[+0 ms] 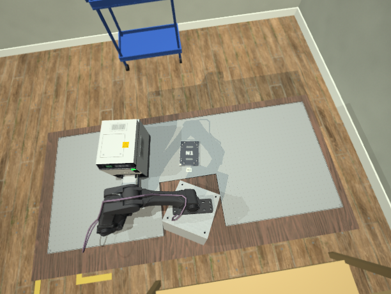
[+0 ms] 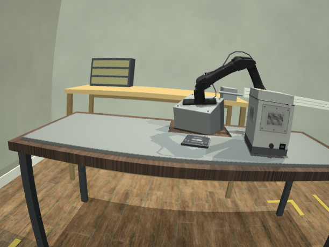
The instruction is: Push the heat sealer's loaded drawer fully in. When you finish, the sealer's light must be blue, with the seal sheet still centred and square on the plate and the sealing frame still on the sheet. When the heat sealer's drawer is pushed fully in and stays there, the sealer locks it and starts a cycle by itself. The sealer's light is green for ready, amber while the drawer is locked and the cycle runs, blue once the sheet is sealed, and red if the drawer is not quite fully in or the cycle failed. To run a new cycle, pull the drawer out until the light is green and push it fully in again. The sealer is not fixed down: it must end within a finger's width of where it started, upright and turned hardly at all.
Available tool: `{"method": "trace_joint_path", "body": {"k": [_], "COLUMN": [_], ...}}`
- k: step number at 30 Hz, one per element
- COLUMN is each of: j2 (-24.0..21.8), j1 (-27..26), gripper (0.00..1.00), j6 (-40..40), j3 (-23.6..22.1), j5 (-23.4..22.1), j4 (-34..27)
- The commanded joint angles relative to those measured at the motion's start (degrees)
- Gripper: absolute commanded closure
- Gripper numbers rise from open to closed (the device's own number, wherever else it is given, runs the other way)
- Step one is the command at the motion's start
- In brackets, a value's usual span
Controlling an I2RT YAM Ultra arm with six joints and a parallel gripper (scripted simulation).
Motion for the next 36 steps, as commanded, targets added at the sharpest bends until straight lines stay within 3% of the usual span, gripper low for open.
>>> {"method": "trace_joint_path", "body": {"k": [1, 36], "j2": [-2.96, -9.58], "j1": [-1.03, -8.55], "gripper": [1.0, 1.0], "j6": [-2.27, -18.77], "j3": [-1.67, -9.83], "j5": [0.75, 3.35], "j4": [2.1, 18.66]}}
